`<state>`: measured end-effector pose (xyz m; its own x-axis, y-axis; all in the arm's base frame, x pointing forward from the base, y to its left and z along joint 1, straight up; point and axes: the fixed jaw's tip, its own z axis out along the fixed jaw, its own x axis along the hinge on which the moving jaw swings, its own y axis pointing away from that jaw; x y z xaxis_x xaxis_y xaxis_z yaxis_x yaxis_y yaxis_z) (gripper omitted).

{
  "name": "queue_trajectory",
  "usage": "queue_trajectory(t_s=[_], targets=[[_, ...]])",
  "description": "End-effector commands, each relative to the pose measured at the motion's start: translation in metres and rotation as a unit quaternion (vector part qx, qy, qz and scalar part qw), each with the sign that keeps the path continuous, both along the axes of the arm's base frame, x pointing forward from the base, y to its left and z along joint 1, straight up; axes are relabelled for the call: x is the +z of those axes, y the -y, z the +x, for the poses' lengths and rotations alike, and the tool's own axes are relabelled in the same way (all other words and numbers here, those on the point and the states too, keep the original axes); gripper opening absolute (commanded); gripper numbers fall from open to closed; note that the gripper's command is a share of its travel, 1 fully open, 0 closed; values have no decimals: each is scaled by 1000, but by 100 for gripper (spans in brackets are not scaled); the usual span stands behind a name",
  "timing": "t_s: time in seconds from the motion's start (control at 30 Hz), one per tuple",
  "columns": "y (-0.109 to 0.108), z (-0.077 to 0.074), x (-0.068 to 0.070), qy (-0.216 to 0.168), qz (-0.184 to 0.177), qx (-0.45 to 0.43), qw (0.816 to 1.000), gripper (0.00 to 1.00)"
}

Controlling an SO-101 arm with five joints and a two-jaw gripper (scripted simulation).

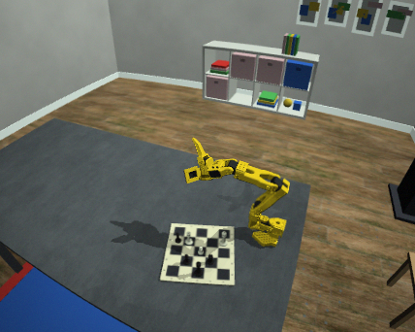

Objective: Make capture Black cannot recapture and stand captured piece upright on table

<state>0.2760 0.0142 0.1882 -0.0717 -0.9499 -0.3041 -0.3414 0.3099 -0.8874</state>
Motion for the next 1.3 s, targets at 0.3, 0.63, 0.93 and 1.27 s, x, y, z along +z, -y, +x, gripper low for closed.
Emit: queue_trajectory(t_s=[0.3, 0.63, 0.93, 1.27], targets=[[-55, -57, -1, -58, 150, 56, 985, 69], [-78, -96, -7, -113, 236, 83, 962, 62], [-89, -125, -14, -161, 292, 97, 938, 56], [-96, -165, -28, -237, 359, 107, 896, 48]])
